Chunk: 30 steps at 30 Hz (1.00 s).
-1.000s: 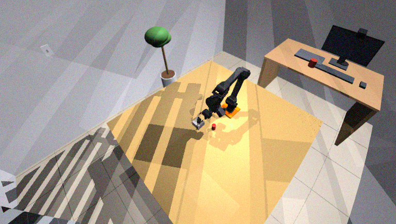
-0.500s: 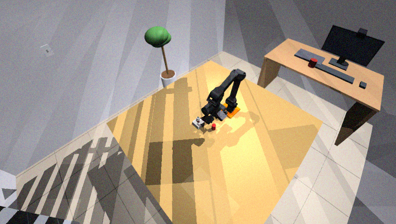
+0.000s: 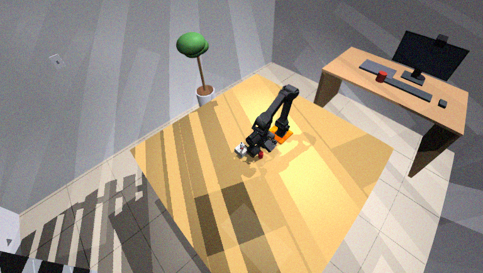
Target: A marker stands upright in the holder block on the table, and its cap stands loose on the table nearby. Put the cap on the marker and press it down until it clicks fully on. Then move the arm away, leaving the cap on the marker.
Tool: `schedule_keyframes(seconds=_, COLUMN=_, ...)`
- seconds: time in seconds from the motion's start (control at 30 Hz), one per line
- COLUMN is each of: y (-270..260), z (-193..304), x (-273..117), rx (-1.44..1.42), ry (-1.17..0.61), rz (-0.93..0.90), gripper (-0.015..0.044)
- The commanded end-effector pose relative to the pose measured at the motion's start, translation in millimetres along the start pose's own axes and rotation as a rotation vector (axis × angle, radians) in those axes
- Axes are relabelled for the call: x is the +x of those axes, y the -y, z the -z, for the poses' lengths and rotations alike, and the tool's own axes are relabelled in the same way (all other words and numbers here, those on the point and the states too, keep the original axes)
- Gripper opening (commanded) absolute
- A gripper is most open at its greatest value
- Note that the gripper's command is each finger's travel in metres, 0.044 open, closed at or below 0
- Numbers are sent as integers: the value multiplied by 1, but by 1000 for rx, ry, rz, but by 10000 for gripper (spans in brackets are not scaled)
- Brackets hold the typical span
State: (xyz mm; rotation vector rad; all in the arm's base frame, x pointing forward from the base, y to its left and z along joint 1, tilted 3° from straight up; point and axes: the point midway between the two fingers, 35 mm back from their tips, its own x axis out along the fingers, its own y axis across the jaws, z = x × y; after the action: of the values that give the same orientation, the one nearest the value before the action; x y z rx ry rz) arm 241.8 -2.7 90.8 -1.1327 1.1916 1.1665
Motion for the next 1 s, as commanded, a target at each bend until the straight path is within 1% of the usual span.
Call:
schedule_keyframes(seconds=0.0, y=0, z=-1, x=6, rx=5, ry=3, rz=-5, gripper=256)
schedule_keyframes(seconds=0.97, y=-1, z=-1, x=53, rx=5, ry=4, rz=-5, gripper=256)
